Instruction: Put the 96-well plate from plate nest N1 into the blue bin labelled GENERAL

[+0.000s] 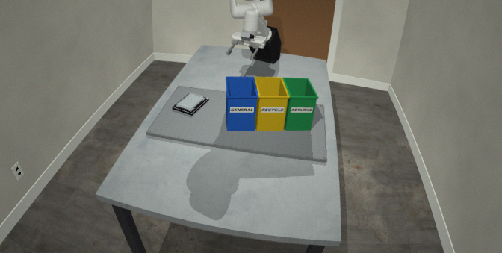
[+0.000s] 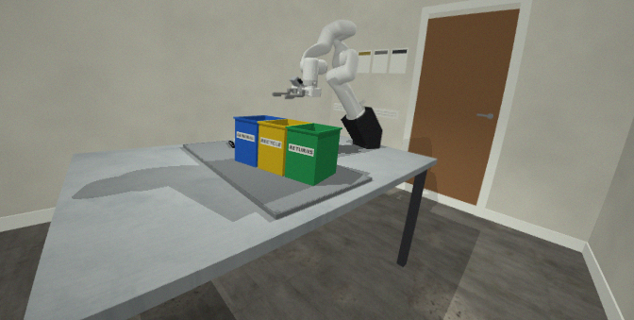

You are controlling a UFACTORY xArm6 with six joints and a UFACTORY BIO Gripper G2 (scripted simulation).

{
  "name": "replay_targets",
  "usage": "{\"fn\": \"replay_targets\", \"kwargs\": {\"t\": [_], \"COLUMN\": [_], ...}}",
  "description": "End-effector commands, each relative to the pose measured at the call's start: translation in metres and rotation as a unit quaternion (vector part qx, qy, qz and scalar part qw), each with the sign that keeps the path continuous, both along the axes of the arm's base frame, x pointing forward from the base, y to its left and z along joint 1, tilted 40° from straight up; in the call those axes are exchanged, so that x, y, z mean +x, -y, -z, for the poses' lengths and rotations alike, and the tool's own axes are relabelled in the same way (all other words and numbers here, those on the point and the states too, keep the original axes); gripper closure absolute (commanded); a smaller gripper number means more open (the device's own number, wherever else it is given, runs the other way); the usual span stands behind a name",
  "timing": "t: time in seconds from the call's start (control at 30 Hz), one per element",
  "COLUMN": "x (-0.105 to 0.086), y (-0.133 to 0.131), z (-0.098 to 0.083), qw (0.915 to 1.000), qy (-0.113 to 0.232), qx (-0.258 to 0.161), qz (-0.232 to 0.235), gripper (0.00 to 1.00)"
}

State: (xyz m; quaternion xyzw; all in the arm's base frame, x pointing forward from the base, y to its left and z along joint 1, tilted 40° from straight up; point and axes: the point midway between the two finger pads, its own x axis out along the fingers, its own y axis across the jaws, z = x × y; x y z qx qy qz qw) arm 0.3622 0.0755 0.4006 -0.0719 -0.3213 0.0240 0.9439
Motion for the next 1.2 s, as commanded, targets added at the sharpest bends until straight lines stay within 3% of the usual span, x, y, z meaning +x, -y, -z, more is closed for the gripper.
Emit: {"fn": "replay_targets", "kwargs": {"t": [0.0,0.13,0.57,0.83,1.17], "x": [-0.01,-0.018,-0.018,-0.001,0.015], "y": [-0.019,-0.036,-0.036,0.001,0.037], "z": [0.0,0.002,0.002,-0.004,-0.009], "qw": [0.9982,0.9982,0.9982,0.9964,0.9964], "qy": [0.017,0.017,0.017,0.029,0.03], "qx": [-0.016,-0.015,-0.015,0.066,0.066], "qz": [-0.055,-0.055,-0.055,0.045,0.045], "gripper": [0.63,0.63,0.63,0.63,0.63]}}
